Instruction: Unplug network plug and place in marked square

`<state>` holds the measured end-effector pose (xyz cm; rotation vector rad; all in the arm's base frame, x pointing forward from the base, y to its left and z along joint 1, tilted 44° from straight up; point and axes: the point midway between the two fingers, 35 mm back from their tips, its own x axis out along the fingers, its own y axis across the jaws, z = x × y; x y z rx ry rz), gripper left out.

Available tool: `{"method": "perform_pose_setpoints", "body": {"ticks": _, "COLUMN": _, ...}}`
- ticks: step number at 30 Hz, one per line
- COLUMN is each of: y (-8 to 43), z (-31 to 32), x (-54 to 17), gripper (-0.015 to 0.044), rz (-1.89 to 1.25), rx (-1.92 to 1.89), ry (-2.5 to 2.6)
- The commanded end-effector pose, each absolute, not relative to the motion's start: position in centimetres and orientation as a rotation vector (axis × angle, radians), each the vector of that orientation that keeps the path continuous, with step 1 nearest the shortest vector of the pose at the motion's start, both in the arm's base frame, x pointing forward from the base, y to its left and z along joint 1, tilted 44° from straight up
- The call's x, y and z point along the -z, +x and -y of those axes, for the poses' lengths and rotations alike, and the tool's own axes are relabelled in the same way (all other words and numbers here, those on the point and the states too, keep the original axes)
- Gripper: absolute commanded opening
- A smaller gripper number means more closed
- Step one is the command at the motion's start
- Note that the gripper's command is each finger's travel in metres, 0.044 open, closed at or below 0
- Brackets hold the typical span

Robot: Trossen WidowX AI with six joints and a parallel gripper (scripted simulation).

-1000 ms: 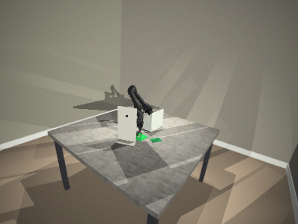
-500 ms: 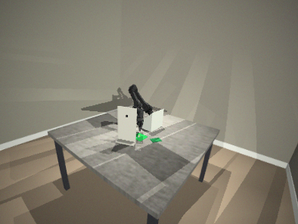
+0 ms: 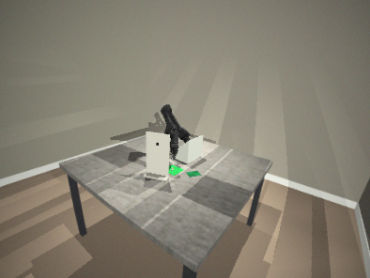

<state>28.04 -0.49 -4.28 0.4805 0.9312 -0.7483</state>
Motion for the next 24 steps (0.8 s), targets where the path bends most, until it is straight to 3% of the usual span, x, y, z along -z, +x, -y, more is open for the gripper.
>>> {"method": "perform_pose_setpoints", "body": {"ticks": 1, "y": 28.3, "z": -0.1, "x": 3.4, "gripper": 0.0156, "rz": -0.92, "rx": 0.749, "ry": 0.488}}
{"method": "perform_pose_setpoints", "body": {"ticks": 24, "y": 28.3, "z": -2.3, "x": 1.0, "gripper": 0.0156, "rz": -0.929, "rx": 0.747, "ry": 0.48}}
